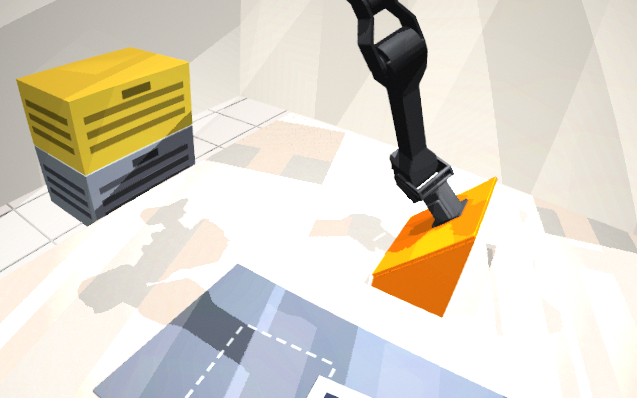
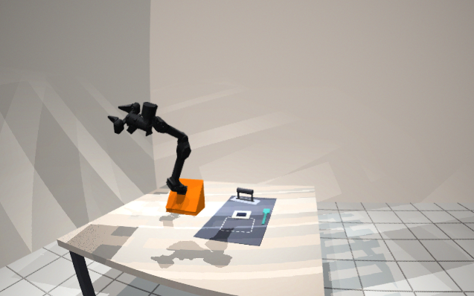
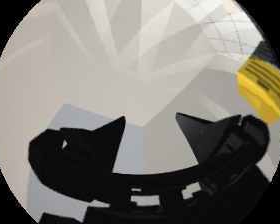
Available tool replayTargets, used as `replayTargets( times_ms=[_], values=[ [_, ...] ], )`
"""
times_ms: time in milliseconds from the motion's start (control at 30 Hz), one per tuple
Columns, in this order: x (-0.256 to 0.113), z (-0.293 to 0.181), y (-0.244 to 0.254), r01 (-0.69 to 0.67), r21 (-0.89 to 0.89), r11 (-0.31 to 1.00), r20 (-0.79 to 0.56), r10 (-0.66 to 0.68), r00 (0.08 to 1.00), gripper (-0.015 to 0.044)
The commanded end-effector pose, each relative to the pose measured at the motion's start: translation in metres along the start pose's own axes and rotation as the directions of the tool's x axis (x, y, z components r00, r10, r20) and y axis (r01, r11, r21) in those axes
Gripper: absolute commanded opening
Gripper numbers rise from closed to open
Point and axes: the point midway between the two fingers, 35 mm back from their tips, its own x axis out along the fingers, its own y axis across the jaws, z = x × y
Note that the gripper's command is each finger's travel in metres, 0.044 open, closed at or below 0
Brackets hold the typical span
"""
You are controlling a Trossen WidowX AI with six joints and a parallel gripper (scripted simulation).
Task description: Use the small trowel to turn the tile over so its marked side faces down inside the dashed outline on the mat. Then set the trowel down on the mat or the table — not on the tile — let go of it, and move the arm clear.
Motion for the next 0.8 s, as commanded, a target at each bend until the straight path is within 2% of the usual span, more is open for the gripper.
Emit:
replayTargets(
  times_ms=[0,333,667,767],
  values=[
    [0.0,0.0,0.0,0.0,0.0,1.0,0.0,0.0,1.0,0.0374],
    [0.0,0.0,-0.0001,0.0,0.0,1.0,0.0,0.0,1.0,0.0111],
    [0.0,0.0,0.0,0.0,0.0,1.0,0.0,0.0,1.0,0.01],
    [0.0,0.0,0.0,0.0,0.0,1.0,0.0,0.0,1.0,0.0021]
  ],
)
